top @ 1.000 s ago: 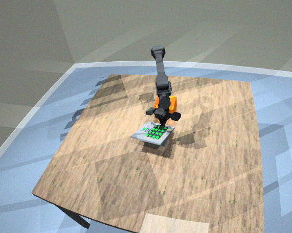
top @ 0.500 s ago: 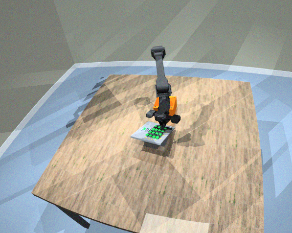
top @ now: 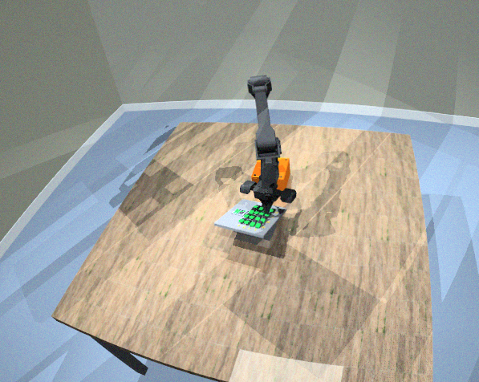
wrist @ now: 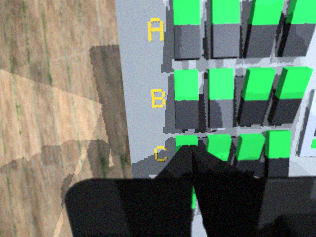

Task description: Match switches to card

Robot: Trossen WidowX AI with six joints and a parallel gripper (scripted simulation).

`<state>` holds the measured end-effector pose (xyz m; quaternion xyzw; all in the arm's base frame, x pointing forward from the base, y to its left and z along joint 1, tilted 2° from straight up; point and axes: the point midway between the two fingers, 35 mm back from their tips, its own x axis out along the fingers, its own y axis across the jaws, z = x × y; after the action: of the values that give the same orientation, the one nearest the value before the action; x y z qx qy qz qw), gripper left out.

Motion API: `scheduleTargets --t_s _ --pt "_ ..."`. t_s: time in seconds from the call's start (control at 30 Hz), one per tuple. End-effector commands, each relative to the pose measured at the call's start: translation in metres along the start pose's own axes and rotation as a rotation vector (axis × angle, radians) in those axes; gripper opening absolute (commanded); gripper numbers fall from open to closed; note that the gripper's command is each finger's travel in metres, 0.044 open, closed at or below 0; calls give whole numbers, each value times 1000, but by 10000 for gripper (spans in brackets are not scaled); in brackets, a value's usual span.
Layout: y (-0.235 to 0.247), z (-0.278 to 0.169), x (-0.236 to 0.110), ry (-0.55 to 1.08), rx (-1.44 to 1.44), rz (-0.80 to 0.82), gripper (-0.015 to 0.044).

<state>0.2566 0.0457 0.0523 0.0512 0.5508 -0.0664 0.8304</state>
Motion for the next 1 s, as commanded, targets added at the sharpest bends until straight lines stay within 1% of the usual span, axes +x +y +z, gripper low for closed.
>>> scheduleTargets --t_s 0.0,0.97 --pt "1 0 0 0 -3 5 0" --pt "1 0 4 0 -3 5 0"
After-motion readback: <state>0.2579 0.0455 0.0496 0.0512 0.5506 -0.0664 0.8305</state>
